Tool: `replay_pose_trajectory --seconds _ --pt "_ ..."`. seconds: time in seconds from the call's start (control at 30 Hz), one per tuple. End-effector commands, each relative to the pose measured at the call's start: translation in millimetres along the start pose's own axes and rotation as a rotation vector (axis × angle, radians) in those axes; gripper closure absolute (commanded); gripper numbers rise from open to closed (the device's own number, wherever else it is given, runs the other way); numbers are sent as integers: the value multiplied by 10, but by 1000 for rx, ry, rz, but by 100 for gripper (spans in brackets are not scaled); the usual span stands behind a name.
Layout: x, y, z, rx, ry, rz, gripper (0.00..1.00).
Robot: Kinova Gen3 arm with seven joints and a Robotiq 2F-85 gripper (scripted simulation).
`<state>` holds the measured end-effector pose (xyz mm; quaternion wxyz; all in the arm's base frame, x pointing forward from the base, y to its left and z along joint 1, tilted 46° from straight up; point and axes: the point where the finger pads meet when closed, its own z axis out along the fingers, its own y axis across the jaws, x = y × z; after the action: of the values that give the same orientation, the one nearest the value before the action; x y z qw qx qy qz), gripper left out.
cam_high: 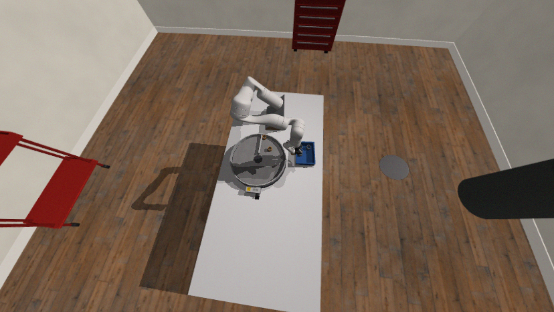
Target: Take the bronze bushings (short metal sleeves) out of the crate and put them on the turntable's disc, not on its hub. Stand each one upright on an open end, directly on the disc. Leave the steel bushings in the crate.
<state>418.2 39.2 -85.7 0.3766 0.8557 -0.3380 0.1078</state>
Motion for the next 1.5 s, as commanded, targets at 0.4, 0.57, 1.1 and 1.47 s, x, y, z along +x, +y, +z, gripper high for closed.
replay_pose_trajectory --seconds 0.4,0.57,1.1,1.47 --pt "490 888 -47 7 0 12 100" --pt "694 1315 -45 7 0 12 100" --pt "1180 2331 -41 7 0 12 100" --pt "1360 2707 -40 7 0 12 100"
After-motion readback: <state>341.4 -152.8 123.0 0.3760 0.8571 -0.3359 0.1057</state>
